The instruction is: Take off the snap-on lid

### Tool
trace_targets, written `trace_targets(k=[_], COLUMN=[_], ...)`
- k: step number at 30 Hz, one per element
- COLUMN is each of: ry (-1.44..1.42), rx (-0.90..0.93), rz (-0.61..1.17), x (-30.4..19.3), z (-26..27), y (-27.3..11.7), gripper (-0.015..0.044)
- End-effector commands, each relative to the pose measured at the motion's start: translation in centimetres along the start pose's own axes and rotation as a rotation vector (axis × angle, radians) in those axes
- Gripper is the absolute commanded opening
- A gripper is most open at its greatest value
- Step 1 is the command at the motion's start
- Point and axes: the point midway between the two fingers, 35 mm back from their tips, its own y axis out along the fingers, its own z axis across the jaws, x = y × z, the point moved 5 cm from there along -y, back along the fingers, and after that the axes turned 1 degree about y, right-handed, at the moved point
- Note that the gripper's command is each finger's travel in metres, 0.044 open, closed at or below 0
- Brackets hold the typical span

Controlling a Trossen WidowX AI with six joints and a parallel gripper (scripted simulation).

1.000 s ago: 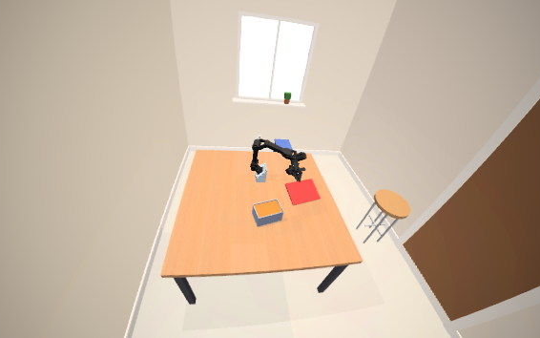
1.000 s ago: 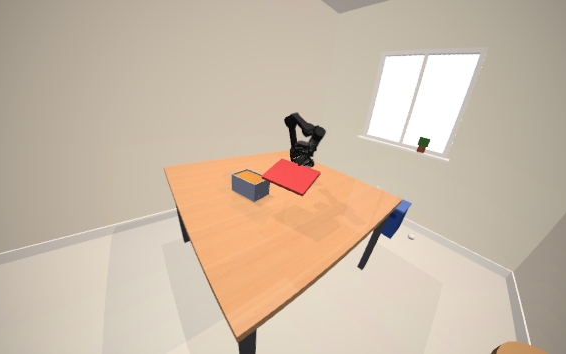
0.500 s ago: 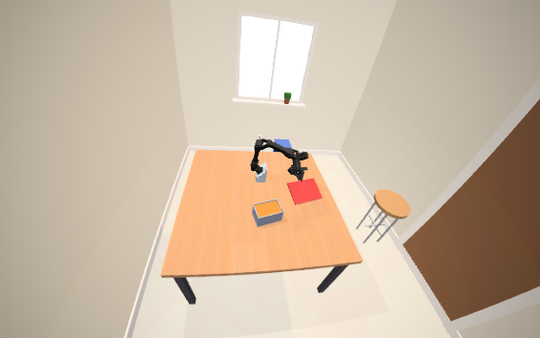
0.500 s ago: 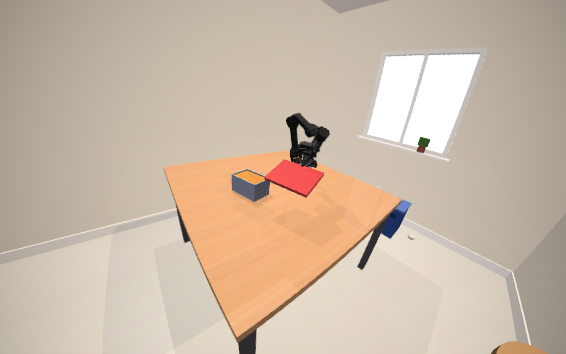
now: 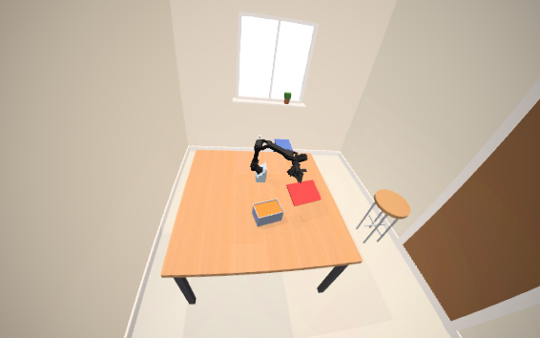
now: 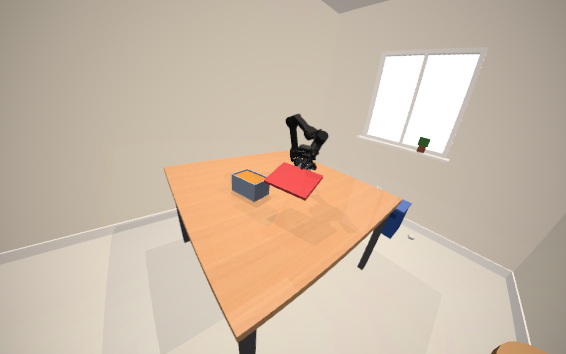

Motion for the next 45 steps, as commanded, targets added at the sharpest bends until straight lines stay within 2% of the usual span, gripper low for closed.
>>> trace_targets(k=[1, 45], ry=[0.001, 0.001], rx=[0.007, 0.008], rz=[-0.004, -0.005], x=[0.0, 0.1], z=[-0.1, -2.8], y=[0.2, 2.5], gripper=[0.0, 0.0])
